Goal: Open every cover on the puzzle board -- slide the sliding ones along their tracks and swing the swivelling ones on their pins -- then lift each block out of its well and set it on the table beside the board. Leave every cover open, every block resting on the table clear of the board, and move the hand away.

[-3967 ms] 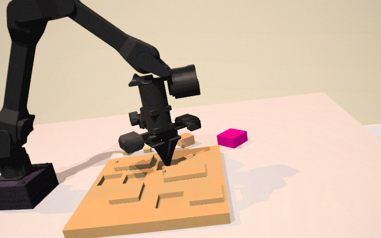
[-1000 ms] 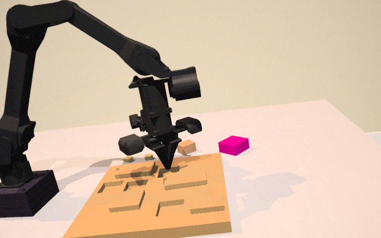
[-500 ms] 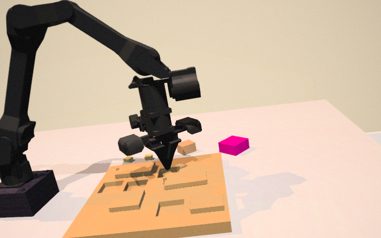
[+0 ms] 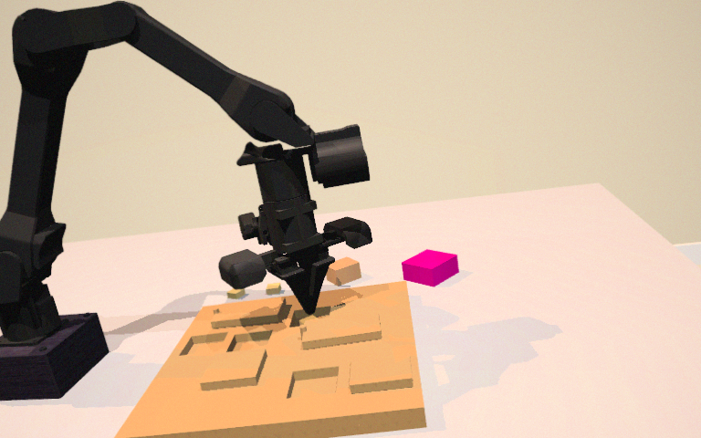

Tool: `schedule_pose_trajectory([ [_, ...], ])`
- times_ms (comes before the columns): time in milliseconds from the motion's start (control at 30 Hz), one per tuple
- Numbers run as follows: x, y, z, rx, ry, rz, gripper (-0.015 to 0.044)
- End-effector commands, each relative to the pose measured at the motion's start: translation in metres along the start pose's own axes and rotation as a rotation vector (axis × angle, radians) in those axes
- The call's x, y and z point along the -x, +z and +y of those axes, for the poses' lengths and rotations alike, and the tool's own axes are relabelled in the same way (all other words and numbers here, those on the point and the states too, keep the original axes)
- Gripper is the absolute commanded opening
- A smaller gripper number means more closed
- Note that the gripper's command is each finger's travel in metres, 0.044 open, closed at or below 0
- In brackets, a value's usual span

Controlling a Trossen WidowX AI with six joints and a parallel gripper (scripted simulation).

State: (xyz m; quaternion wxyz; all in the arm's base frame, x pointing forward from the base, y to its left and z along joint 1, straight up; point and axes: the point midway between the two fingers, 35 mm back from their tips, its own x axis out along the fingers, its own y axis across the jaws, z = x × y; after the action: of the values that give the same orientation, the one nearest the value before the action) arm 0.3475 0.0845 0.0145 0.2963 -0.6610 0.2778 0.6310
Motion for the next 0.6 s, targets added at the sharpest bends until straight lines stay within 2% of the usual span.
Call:
schedule_pose_trajectory([
  [0,-0.0074,0.0023,0.0022,0.003,0.009,-0.009,0.0],
  [567,-0.0091,0.0028,0.0018,0.004,0.009,-0.01,0.0],
])
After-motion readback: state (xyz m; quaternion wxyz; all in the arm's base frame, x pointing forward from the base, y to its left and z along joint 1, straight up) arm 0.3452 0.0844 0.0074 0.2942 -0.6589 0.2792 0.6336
